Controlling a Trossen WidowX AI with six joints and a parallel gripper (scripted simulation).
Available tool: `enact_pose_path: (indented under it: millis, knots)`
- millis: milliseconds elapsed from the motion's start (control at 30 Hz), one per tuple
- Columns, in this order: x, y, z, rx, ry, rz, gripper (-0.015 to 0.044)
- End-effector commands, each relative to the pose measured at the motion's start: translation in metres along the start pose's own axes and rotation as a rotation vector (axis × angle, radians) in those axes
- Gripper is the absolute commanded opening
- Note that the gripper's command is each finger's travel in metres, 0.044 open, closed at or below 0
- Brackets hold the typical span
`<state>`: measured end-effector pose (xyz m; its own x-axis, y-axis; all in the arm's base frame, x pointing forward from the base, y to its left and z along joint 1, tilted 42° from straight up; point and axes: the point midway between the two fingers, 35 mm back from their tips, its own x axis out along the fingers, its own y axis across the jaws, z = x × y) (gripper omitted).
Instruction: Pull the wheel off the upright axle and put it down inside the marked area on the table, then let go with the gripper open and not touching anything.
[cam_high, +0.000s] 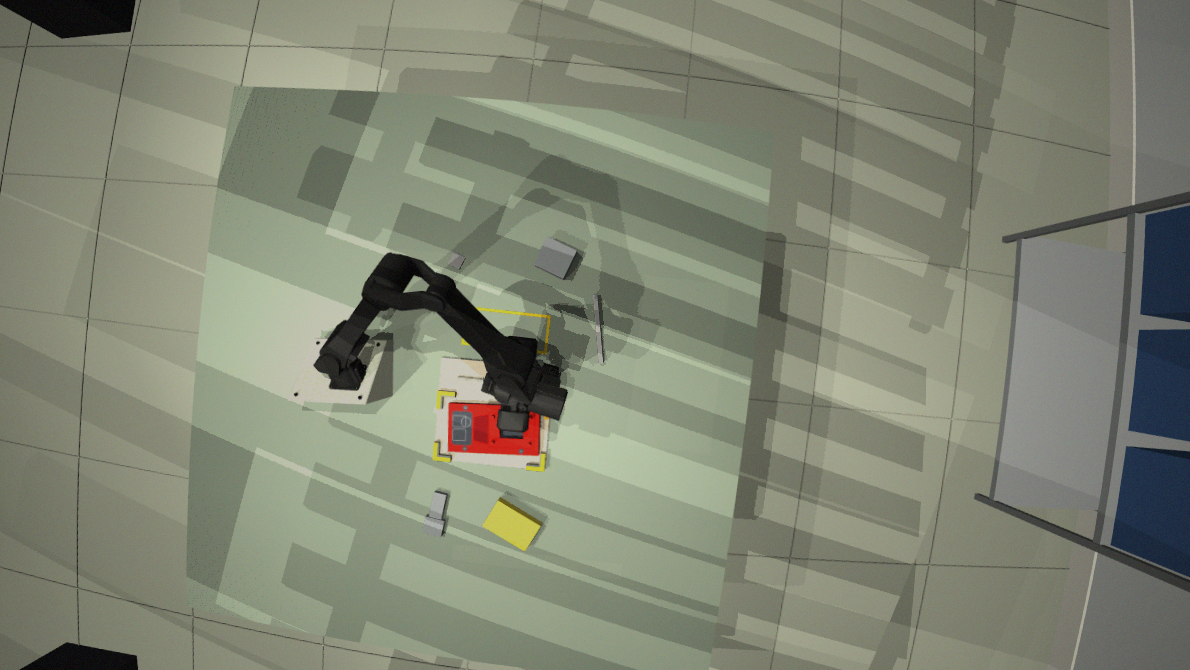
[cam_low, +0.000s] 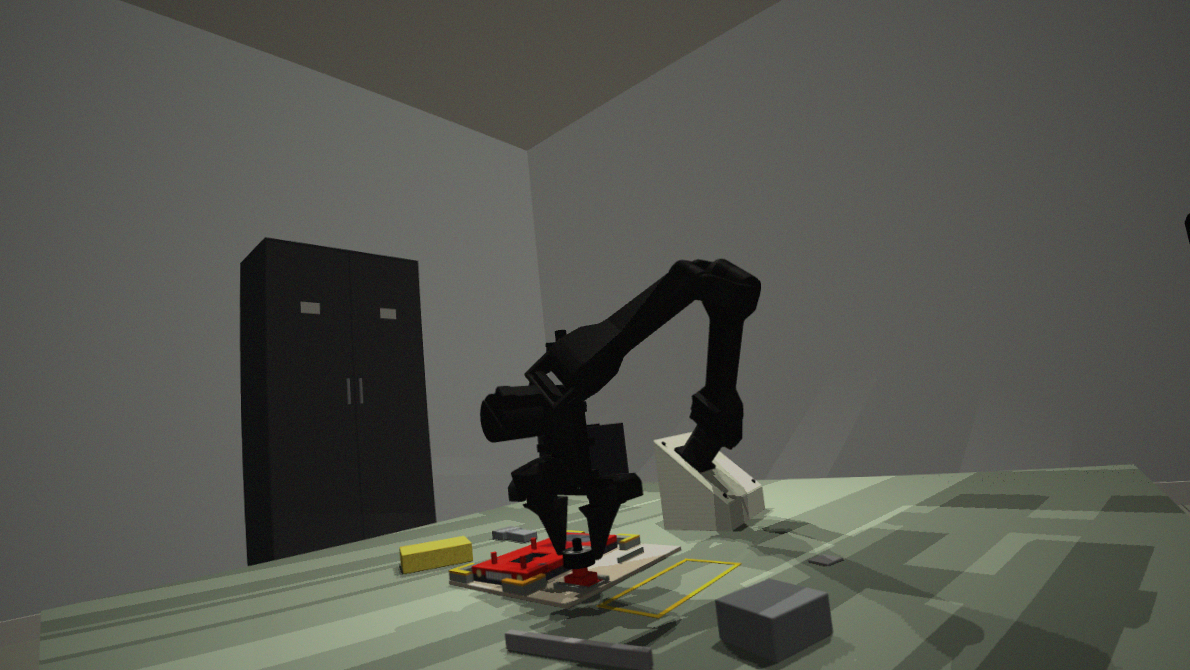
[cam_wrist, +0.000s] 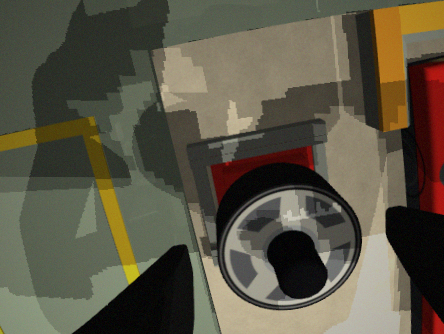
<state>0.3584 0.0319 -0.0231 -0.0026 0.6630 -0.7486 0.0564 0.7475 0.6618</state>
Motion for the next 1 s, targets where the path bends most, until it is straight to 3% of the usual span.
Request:
enact_pose_path:
  millis: [0, 67, 367, 567, 967]
  knots:
    - [0.0, 0.0, 0.0, 0.0, 0.0, 0.0, 0.0274]
    - [0.0, 0.0, 0.0, 0.0, 0.0, 0.0, 0.0221]
    - [0.0, 0.0, 0.0, 0.0, 0.0, 0.0, 0.0161]
    - [-0.0011, 0.0, 0.0001, 0.0, 0.0, 0.0, 0.0004]
    - [-0.005, -0.0001, 0.0003, 0.0, -0.001, 0.0, 0.0]
